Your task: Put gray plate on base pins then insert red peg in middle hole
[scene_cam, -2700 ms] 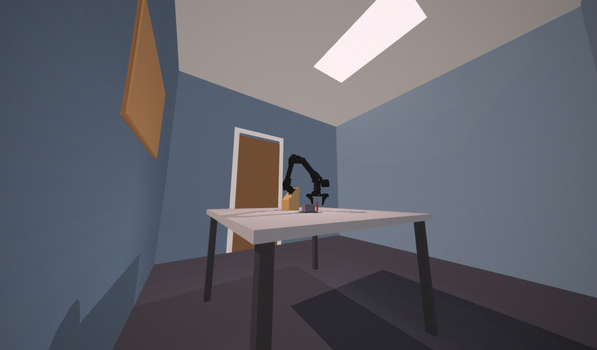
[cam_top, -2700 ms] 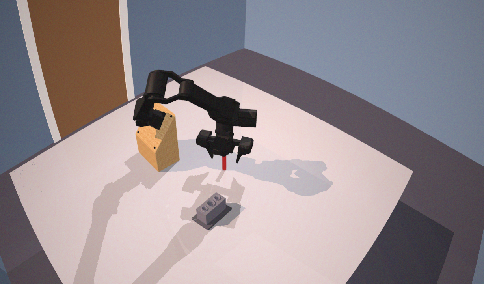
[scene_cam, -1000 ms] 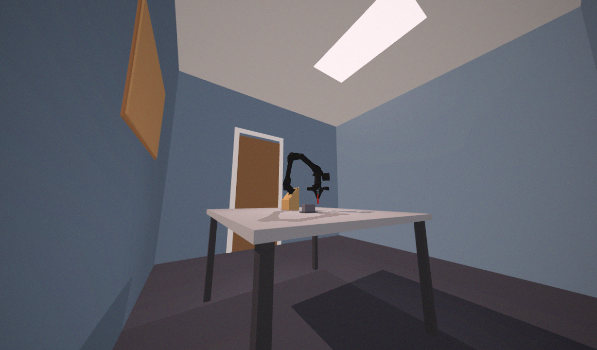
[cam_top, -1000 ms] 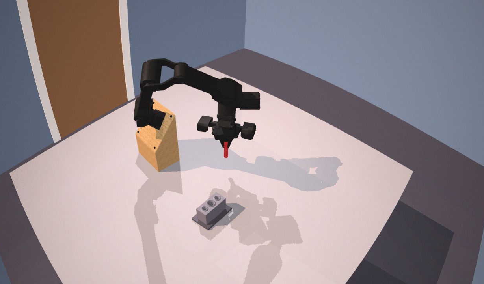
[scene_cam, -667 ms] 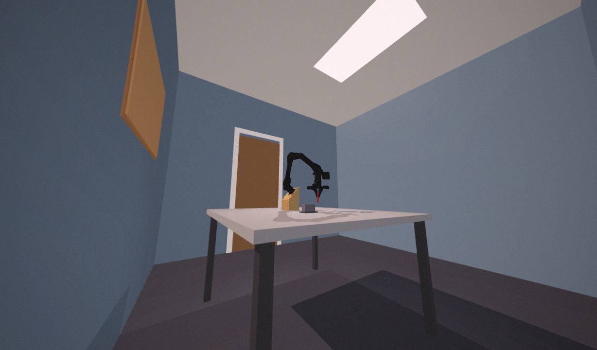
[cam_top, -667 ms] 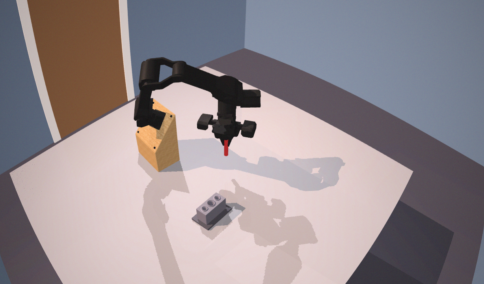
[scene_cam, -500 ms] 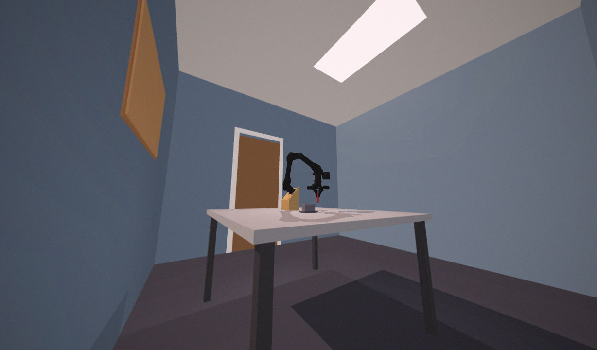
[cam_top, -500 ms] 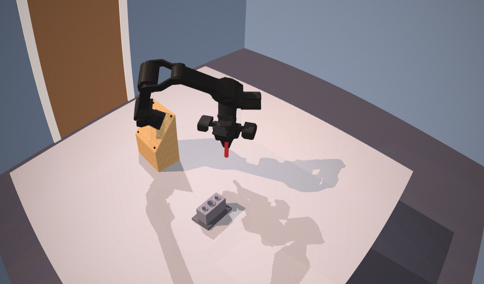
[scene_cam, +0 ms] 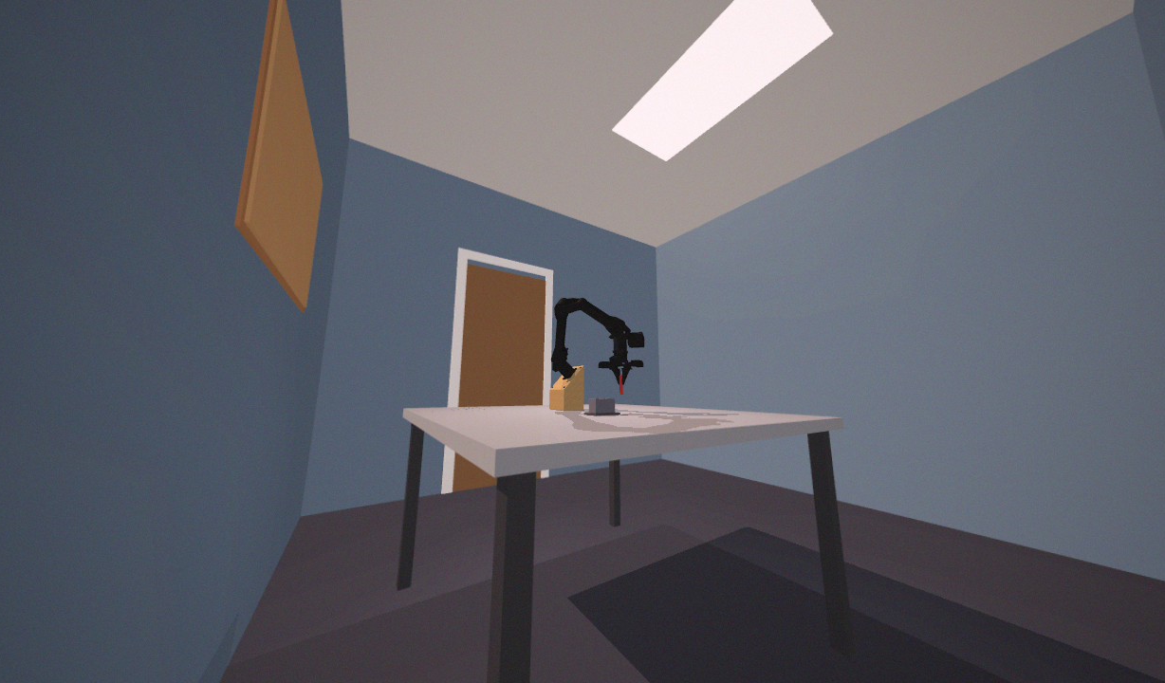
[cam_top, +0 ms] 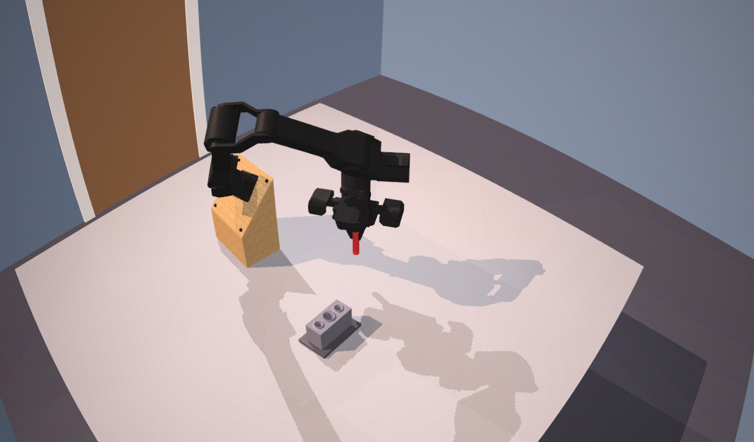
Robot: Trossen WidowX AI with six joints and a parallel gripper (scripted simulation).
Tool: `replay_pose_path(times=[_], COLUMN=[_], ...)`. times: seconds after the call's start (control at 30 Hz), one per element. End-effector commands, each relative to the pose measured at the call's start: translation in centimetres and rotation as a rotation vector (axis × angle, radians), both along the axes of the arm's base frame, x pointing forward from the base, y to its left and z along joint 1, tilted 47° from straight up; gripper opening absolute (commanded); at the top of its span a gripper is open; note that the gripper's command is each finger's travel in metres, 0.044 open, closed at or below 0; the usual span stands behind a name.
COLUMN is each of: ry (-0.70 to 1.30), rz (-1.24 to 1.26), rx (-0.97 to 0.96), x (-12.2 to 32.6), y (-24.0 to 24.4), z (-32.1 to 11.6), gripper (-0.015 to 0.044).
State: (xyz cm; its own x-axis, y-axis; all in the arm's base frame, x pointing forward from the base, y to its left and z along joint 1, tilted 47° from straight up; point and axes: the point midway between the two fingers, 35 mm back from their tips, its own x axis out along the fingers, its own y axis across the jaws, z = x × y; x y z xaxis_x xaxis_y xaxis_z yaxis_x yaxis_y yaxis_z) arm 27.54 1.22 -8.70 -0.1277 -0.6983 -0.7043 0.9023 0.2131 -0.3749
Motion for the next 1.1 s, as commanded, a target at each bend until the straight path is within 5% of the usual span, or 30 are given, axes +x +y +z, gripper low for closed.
replay_pose_path(times=[0.0, 1.07], ry=[-0.009, -0.041], rz=[0.006, -0.001], rx=[0.002, 0.009], x=[1.0, 5.4], y=[-0.6, -6.1], z=[0.9, 6.1], gripper=[0.0, 0.0])
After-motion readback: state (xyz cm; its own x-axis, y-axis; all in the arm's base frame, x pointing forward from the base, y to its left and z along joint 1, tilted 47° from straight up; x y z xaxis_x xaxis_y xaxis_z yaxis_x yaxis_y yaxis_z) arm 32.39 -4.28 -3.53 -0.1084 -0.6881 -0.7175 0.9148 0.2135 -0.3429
